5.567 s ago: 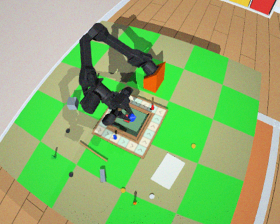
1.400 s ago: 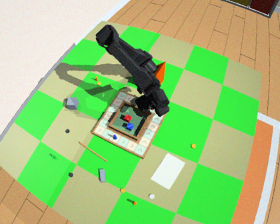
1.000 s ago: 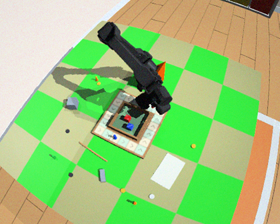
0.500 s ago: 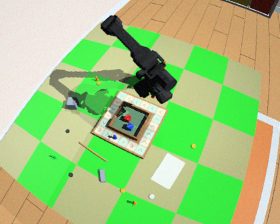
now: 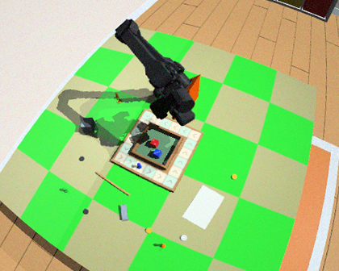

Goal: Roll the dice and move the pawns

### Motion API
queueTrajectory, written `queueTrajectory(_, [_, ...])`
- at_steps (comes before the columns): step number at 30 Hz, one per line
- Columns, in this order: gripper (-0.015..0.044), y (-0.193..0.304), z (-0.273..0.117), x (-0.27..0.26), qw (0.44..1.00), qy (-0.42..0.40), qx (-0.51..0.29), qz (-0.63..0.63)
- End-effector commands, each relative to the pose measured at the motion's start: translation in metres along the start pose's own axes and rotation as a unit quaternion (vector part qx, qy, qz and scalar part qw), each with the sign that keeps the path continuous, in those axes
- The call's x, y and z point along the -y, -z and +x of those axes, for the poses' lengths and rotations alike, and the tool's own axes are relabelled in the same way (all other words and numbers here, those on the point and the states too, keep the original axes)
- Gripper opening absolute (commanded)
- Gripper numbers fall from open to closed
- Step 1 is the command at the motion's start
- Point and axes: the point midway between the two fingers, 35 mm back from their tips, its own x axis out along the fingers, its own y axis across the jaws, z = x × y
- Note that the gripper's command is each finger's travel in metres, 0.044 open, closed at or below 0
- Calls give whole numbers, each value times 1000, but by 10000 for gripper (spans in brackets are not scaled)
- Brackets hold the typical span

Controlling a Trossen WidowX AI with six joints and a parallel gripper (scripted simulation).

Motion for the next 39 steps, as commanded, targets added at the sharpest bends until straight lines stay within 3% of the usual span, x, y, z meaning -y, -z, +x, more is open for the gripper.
queueTrajectory(1, [0, -6, 12, 15, 1000, -1, 3, 0])
queueTrajectory(10, [0, -12, 40, 47, 1000, 7, 5, 2])
queueTrajectory(23, [0, -13, 75, 48, 1000, 7, 6, 2])
queueTrajectory(39, [0, -13, 92, 49, 1000, 8, 6, 2])
